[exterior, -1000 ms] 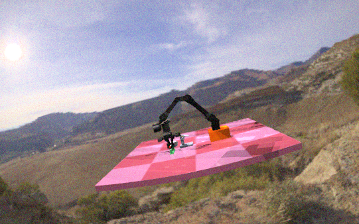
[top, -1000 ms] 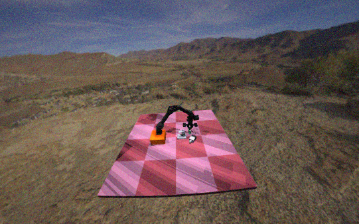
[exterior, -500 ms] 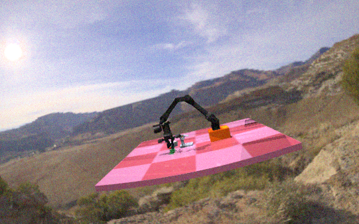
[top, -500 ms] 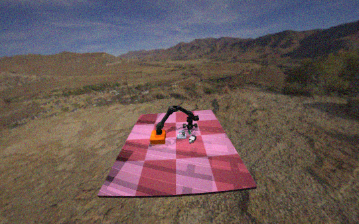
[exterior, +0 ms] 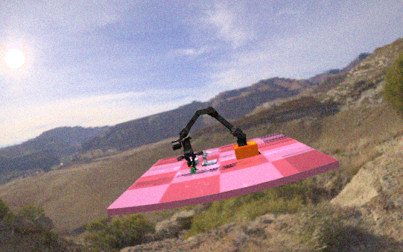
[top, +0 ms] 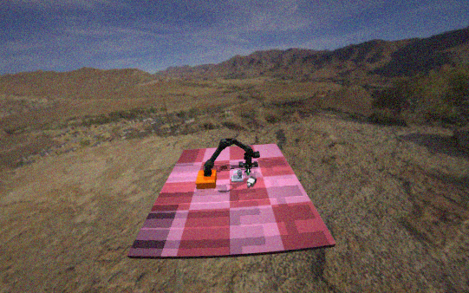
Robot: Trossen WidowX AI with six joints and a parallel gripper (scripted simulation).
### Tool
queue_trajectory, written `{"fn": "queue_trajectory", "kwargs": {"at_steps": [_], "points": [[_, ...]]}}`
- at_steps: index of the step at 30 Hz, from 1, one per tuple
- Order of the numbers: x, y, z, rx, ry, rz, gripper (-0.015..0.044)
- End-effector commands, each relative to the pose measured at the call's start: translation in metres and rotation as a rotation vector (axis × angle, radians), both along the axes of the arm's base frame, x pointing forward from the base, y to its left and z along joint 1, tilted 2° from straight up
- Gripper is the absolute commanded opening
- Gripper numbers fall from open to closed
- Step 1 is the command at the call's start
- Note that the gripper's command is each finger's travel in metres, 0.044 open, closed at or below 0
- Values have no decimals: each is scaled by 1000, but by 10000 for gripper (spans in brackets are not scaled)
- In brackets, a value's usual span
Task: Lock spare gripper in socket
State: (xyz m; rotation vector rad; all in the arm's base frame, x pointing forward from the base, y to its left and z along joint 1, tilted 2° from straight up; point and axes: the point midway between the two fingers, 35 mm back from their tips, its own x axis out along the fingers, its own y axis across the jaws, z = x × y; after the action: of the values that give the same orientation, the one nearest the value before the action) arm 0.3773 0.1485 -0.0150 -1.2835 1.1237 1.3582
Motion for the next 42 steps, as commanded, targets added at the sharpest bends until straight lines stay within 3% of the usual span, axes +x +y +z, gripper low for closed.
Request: {"fn": "queue_trajectory", "kwargs": {"at_steps": [1, 10, 27, 42], "points": [[0, -1, -4, -1, 3, 5, 0], [0, 0, 0, 0, 0, 0, 0], [-2, 0, 13, -3, 8, 0, 440], [-12, -4, 34, -19, 50, 1, 440]]}}
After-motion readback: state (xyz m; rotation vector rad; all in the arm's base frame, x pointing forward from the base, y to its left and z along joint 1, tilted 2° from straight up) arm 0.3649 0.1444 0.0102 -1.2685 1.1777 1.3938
